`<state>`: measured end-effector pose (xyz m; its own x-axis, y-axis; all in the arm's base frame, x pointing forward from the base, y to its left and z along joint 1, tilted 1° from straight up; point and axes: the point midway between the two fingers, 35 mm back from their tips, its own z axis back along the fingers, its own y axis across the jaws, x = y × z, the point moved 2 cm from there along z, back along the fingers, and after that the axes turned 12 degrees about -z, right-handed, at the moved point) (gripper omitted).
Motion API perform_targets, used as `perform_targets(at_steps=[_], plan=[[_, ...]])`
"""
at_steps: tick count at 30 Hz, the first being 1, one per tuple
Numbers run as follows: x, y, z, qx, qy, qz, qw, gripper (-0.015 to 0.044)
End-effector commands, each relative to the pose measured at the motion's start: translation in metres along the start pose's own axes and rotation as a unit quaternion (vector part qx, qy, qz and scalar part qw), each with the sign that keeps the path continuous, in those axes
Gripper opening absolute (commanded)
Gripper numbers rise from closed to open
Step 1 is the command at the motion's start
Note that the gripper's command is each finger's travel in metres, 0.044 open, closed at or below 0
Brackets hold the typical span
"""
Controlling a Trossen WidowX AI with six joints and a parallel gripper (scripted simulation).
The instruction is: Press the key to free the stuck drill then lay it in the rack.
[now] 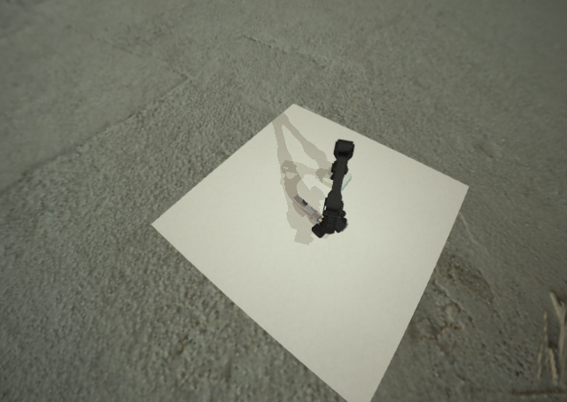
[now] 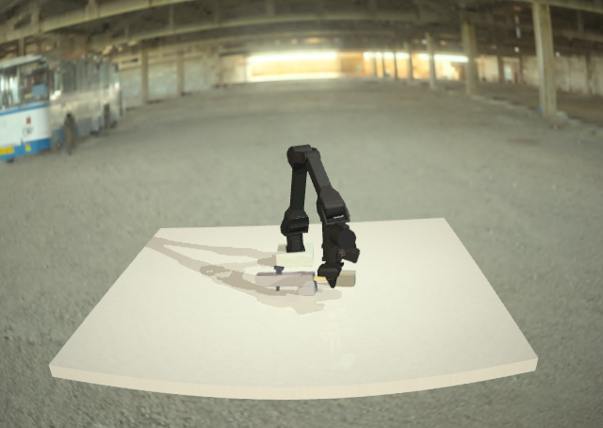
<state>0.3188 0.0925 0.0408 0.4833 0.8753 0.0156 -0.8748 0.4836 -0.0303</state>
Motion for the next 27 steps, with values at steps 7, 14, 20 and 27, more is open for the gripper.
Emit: perform_targets(at_steps=[7, 14, 20, 27], plan=[[0.009, 0.002, 0.001, 0.0, 0.0, 0.0, 1.0, 0.0026], [0.009, 0.002, 0.001, 0.0, 0.0, 0.0, 1.0, 0.021], [0.007, 0.001, 0.0, 0.0, -0.001, -0.001, 1.0, 0.0368], [0.003, 0.0, -0.001, -0.001, -0.002, -0.002, 1.0, 0.044]])
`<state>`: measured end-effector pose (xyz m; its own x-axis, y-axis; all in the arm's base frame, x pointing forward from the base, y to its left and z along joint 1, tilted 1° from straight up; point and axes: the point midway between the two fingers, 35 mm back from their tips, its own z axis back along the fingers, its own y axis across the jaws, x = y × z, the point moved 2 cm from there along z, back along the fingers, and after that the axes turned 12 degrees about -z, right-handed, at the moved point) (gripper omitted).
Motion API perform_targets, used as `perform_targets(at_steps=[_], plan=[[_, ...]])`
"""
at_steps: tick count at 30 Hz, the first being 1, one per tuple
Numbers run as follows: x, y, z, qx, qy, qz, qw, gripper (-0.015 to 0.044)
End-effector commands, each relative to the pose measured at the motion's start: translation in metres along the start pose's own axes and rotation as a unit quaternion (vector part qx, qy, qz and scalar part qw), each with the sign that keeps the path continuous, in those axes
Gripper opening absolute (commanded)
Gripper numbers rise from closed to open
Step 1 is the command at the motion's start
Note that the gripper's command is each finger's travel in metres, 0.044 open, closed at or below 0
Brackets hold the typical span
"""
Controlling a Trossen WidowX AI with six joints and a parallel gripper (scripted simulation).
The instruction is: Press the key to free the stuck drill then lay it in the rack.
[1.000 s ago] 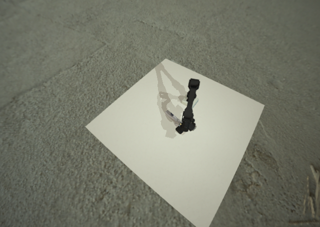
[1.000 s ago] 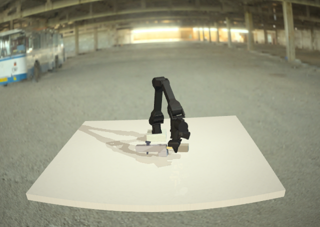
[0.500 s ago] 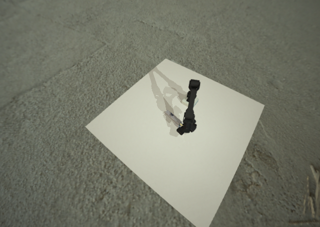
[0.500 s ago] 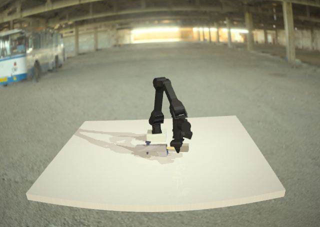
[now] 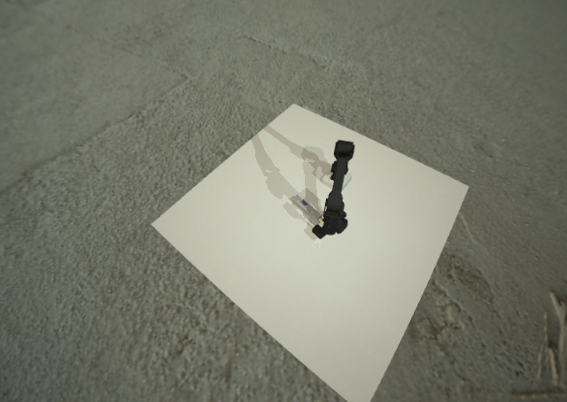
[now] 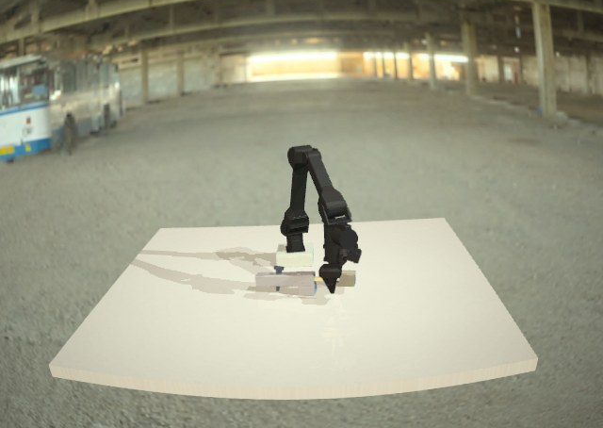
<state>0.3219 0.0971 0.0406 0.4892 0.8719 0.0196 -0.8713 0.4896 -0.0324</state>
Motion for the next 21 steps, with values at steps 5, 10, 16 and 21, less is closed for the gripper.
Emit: perform_targets(at_steps=[5, 10, 16, 21], plan=[[-0.0049, -0.001, -0.002, 0.0, 0.0, 0.002, 1.0, 0.044], [-0.0074, -0.0018, -0.0029, 0.0, 0.0, 0.002, 1.0, 0.044], [-0.0101, -0.0023, -0.004, 0.0, 0.0, 0.002, 1.0, 0.044], [-0.0122, -0.0023, -0.005, 0.0, 0.0, 0.002, 1.0, 0.044]])
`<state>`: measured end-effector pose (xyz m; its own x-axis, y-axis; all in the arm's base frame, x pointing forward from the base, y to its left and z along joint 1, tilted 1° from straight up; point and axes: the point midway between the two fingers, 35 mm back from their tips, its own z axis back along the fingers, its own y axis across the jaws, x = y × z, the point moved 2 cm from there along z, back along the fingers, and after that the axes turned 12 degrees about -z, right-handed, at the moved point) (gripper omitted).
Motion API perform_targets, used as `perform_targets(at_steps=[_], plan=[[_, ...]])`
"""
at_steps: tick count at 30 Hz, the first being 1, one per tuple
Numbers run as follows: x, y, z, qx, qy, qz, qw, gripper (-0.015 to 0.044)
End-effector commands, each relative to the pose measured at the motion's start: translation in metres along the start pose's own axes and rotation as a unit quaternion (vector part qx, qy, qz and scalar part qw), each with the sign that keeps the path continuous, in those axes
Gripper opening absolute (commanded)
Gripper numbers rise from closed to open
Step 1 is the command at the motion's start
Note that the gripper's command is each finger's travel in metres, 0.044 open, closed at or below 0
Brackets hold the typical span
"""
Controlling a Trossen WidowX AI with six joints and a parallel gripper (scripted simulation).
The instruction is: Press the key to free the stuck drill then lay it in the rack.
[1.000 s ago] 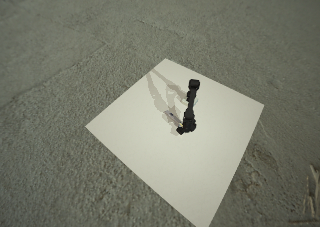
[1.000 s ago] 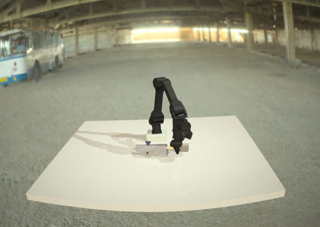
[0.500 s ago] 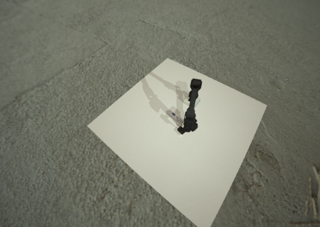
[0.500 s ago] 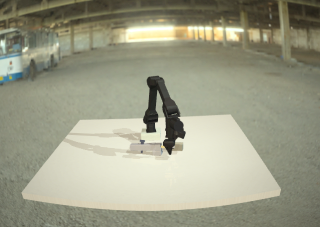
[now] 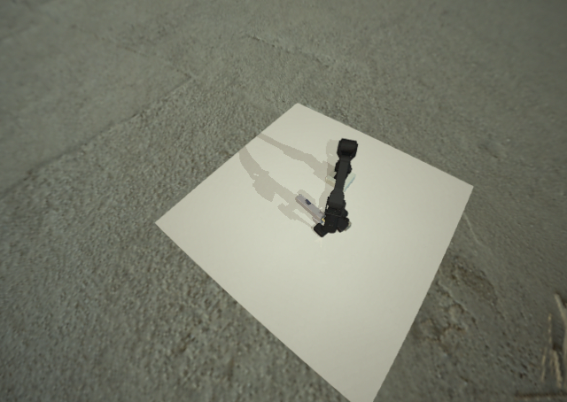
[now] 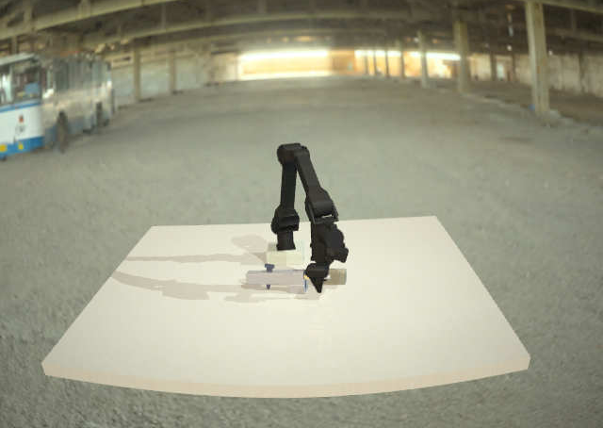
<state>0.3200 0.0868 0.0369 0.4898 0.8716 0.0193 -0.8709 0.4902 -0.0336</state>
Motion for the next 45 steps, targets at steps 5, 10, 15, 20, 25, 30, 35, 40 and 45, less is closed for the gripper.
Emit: perform_targets(at_steps=[5, 10, 15, 20, 25, 30, 35, 40, 45], plan=[[-0.0015, 0.0001, -0.0008, 0.0, 0.0, 0.0, 1.0, 0.0414], [-0.0015, 0.0001, -0.0008, 0.0, 0.0, 0.0, 1.0, 0.0282], [-0.0015, 0.0001, -0.0008, 0.0, 0.0, 0.0, 1.0, 0.0151], [-0.0015, 0.0001, -0.0008, 0.0, 0.0, 0.0, 1.0, 0.004], [-0.0015, 0.0001, -0.0008, 0.0, 0.0, 0.0, 1.0, 0.0006], [-0.0021, 0.0014, 0.0007, 0.001, 0.0, 0.002, 1.0, 0.0], [-0.002, 0.0016, 0.0011, 0.001, 0.0, 0.002, 1.0, 0.0], [-0.002, 0.0019, 0.0016, 0.001, 0.0, 0.002, 1.0, 0.0], [-0.0021, 0.002, 0.0018, 0.001, 0.0, 0.002, 1.0, 0.0]])
